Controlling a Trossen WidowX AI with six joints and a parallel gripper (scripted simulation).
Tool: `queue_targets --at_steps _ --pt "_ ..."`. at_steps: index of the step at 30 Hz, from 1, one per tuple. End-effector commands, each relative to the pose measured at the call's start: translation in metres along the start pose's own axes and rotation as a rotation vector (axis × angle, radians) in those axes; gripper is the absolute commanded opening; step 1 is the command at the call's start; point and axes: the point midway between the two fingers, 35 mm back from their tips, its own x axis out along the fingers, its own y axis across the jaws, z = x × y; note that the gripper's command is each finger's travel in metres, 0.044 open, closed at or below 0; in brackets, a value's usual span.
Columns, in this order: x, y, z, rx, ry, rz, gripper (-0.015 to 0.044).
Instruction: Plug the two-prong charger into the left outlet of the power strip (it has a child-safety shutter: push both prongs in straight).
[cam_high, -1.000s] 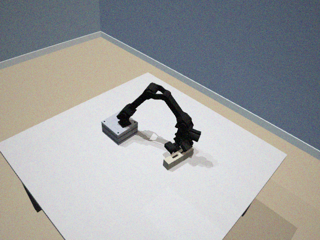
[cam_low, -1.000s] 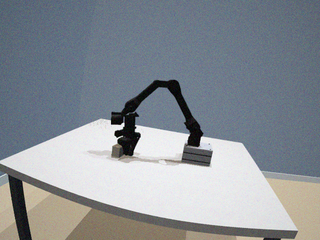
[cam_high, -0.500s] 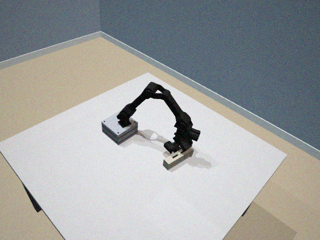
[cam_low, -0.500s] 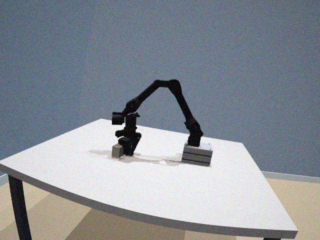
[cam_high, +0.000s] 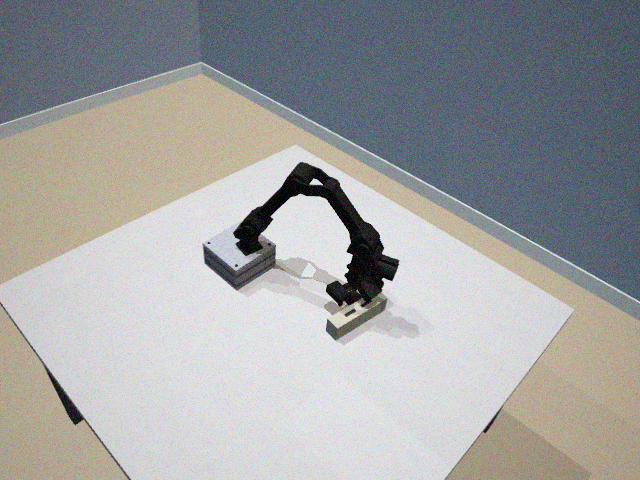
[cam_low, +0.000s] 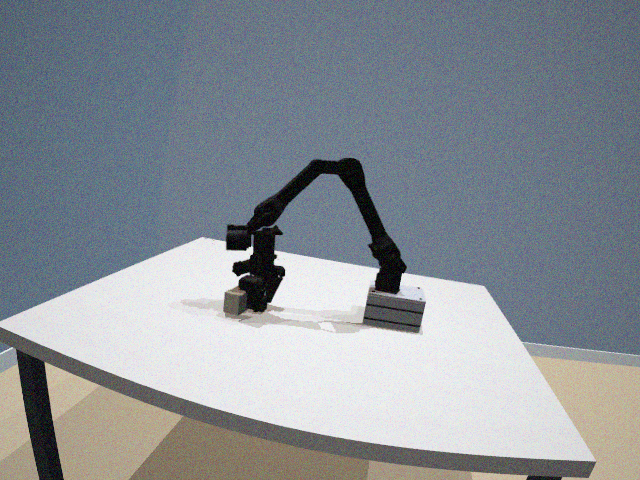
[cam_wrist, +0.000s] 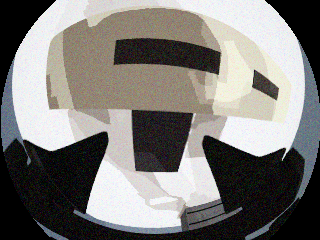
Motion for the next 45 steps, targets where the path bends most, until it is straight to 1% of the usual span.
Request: queue_targets --at_steps 1,45 --pt "-0.003 0.0 -0.003 0.004 -0.01 0.002 0.044" --pt "0.004 0.001 -0.053 0.004 -0.009 0.003 0.044"
